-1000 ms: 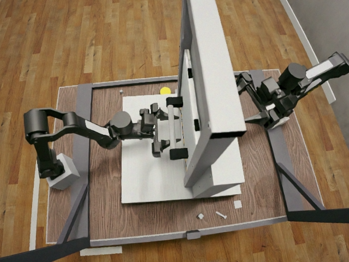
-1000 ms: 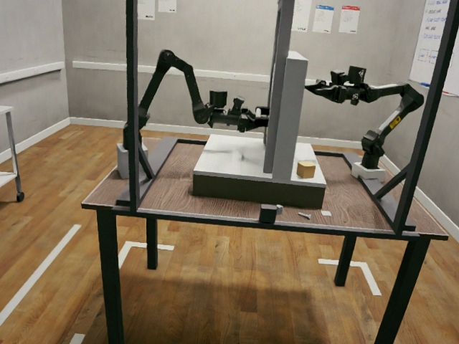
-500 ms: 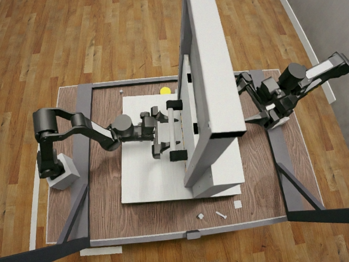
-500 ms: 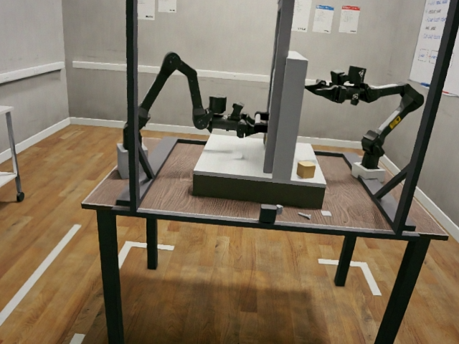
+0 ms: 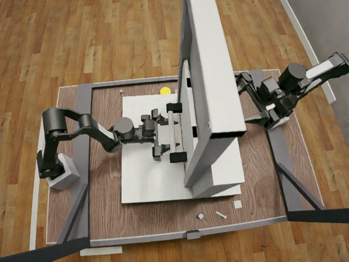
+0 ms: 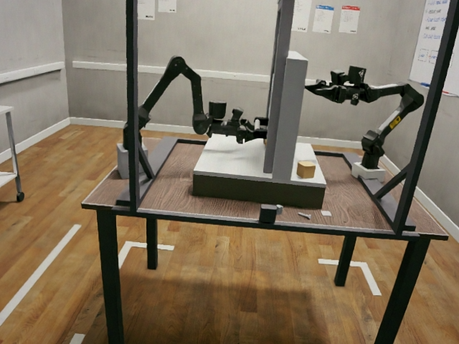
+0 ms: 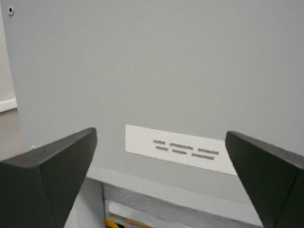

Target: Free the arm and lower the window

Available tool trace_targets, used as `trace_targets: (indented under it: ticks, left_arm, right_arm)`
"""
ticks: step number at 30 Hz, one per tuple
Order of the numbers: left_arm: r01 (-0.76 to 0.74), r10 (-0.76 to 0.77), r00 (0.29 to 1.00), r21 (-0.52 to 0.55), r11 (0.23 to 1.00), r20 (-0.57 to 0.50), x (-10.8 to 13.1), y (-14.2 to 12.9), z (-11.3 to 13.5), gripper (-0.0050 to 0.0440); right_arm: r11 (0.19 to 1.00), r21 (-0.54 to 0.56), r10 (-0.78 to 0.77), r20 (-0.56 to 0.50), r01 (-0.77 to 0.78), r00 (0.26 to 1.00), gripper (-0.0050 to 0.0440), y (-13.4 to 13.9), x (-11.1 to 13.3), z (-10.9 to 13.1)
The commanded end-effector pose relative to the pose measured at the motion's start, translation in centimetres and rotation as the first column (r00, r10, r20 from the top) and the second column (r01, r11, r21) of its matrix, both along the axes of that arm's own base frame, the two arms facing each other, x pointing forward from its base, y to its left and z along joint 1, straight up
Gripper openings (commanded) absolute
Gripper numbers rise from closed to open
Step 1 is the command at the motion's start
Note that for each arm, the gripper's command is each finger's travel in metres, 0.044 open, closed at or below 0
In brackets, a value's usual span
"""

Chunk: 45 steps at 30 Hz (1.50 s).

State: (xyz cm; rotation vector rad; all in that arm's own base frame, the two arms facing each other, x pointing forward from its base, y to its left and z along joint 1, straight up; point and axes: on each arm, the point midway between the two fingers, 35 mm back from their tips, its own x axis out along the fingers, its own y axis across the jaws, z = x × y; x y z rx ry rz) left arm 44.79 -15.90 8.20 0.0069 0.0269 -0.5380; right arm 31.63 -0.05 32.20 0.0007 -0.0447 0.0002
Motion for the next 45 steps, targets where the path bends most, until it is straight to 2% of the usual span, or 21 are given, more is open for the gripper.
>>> trace_targets:
  ticks: [1, 18, 25, 40, 45]
  left_arm:
    - [0.007, -0.003, 0.992, -0.036, 0.999, 0.123, 0.8, -0.3, 3.5, 0.04]
    - [-0.001, 0.004, 0.994, -0.029, 1.0, 0.107, 0.8, -0.4, 0.6, 0.04]
    - [-0.004, 0.006, 0.998, -0.023, 1.0, 0.064, 0.4, -0.2, -1.5, 0.04]
    - [-0.005, 0.005, 0.999, -0.019, 1.0, 0.042, 0.0, -0.1, -2.2, 0.04]
    - [0.001, 0.0, 0.998, -0.021, 1.0, 0.055, -0.6, 0.3, -1.0, 0.04]
  right_arm:
    - [1.0, 0.001, -0.004, 0.03, 0.004, 1.0, 0.04, -0.1, -0.2, 1.3]
    - [1.0, 0.001, -0.004, 0.03, 0.004, 1.0, 0.04, -0.1, -0.2, 1.3]
    - [1.0, 0.001, -0.004, 0.03, 0.004, 1.0, 0.04, -0.1, -0.2, 1.3]
    - [1.0, 0.001, -0.004, 0.03, 0.004, 1.0, 0.04, -0.1, -0.2, 1.3]
    - [1.0, 0.001, -0.004, 0.03, 0.004, 1.0, 0.04, -0.1, -0.2, 1.3]
